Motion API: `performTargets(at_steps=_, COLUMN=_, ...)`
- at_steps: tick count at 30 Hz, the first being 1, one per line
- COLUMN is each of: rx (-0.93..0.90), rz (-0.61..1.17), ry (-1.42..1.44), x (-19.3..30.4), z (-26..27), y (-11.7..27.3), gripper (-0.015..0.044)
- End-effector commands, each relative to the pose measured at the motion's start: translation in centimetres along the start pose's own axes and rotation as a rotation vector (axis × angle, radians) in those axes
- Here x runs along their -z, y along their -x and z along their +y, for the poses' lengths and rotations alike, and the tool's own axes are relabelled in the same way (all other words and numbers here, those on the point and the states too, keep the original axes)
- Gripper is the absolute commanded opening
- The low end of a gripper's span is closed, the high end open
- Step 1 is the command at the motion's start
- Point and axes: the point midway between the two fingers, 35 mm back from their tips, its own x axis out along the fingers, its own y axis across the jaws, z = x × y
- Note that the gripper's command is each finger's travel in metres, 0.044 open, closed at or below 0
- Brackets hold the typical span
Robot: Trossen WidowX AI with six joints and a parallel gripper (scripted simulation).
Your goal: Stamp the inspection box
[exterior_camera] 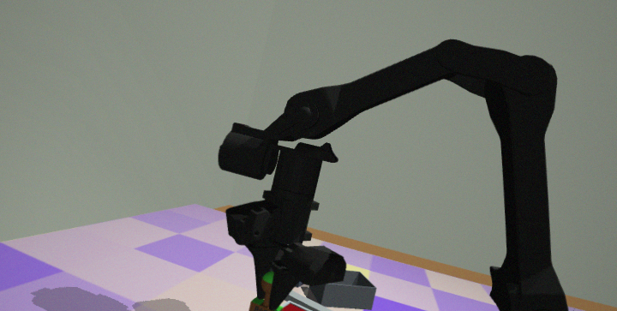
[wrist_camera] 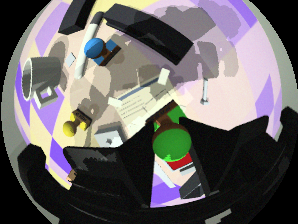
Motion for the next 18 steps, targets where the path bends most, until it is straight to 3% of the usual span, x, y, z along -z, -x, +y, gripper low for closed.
performTargets(at_steps=1, rx=-0.006, rz=-0.001, ry=0.003, x=0.0, z=0.0, y=-0.5, gripper=0.0)
performTargets(at_steps=18, rx=-0.007, rz=-0.002, ry=0.003, x=0.0, z=0.1, y=-1.6, gripper=0.0)
